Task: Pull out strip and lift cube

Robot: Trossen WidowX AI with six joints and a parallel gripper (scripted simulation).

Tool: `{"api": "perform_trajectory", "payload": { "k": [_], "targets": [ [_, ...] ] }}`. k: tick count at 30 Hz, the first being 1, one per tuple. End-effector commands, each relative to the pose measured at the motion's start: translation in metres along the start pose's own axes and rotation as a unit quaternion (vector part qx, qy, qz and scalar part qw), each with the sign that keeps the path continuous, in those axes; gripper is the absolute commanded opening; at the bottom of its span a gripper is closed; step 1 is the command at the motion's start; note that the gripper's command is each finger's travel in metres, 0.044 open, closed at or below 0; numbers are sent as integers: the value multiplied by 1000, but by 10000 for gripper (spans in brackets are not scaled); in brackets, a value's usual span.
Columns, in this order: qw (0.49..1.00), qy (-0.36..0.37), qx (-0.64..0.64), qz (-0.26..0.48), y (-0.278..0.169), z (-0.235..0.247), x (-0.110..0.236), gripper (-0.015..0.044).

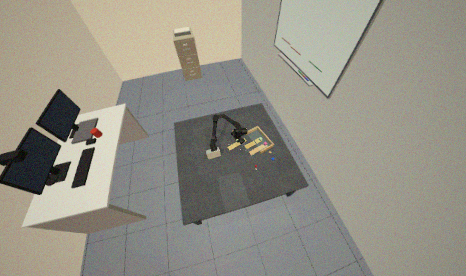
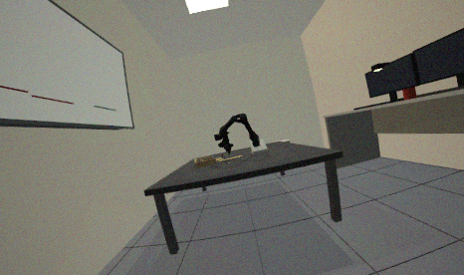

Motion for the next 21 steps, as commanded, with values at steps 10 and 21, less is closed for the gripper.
{"api": "perform_trajectory", "payload": {
  "k": [10, 21],
  "targets": [
    [1000, -4, 5, -5, -5, 1, 39, 0],
    [1000, -4, 5, -5, -5, 1, 39, 0]
  ]
}}
Point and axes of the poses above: the point midway between the two fingers, 35 mm back from their tips, its own x axis back along the fingers, its own z axis across the jaws, y = z × x, the point moved 9 cm from there along x, back along the fingers, and after that the axes turned 13 degrees about -x, right-handed, at the moved point
